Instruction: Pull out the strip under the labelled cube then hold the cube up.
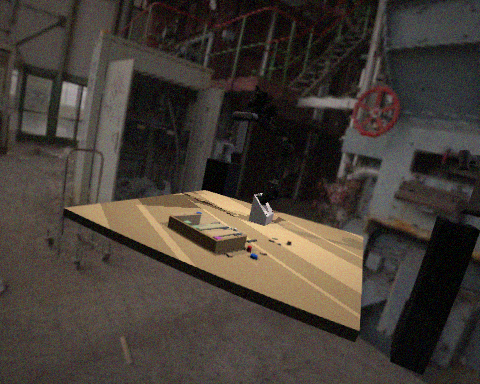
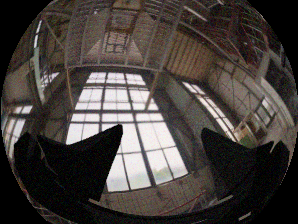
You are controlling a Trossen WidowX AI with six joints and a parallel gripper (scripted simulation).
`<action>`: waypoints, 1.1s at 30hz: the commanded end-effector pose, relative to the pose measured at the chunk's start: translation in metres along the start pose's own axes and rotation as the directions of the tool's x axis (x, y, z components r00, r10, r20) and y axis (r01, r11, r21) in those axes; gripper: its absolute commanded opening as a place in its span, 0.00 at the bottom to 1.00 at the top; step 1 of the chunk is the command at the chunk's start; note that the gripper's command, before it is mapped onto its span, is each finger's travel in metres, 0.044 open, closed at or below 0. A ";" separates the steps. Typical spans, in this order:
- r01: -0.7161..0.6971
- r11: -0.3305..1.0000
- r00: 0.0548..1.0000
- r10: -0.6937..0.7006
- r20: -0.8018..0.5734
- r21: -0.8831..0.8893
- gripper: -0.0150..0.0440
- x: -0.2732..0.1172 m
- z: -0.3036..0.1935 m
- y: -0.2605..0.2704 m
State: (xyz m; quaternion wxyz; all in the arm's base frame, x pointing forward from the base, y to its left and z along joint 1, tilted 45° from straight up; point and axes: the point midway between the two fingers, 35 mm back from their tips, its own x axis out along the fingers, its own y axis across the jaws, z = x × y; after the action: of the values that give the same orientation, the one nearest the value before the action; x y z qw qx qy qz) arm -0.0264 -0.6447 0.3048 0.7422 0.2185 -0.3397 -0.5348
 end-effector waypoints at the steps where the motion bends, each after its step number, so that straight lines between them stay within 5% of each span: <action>1: -0.001 1.000 1.000 0.001 -0.006 0.000 0.93 0.000 -0.003 0.001; 16: -0.165 0.986 0.850 0.145 -0.507 0.005 0.93 -0.060 -0.212 0.117; 33: -0.416 0.894 0.333 0.321 -0.887 0.167 0.93 -0.270 -0.381 0.230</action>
State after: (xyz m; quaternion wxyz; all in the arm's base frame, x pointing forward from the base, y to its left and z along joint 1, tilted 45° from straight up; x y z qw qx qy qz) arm 0.3351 -0.3783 0.1501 0.9110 0.3474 0.0509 -0.2163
